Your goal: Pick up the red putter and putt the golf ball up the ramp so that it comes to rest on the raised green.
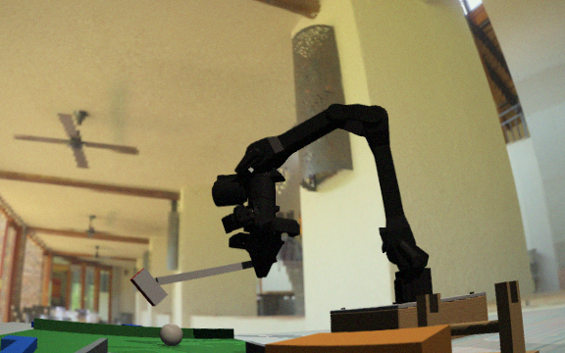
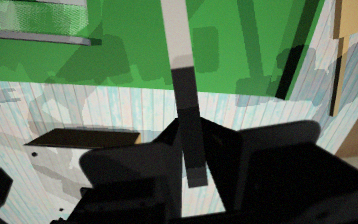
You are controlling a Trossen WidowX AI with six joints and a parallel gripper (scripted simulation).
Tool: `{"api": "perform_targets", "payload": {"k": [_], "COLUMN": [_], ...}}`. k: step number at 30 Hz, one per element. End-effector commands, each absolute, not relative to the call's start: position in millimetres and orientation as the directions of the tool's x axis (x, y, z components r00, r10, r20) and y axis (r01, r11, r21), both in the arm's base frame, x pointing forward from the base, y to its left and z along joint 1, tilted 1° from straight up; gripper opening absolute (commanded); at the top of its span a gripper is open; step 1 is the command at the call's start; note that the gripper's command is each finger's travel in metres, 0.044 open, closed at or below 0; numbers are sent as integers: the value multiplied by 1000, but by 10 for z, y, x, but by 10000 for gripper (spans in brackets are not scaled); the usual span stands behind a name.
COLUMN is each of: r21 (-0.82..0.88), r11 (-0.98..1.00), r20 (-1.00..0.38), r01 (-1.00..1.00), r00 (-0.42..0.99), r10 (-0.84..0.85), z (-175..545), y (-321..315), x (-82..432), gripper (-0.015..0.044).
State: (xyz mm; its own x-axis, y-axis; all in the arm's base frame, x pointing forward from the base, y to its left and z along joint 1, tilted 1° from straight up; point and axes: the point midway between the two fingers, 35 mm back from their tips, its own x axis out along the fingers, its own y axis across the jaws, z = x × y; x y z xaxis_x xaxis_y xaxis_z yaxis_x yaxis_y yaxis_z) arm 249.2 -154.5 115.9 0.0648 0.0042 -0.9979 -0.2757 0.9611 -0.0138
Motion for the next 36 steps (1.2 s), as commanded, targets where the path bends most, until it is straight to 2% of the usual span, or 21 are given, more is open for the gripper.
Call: {"api": "perform_targets", "payload": {"k": [1,8,36], "r21": [-20,-28,-28], "r11": [984,999,999], "r20": [-998,-999,-999], "r01": [-179,-27,-23], "r00": [60,40,40], "r10": [-10,-26,-27], "z": [1188,1211,677], "y": [-1741,-2027,-2046], "x": [2394,2178,2192], "gripper": [0,0,0]}}
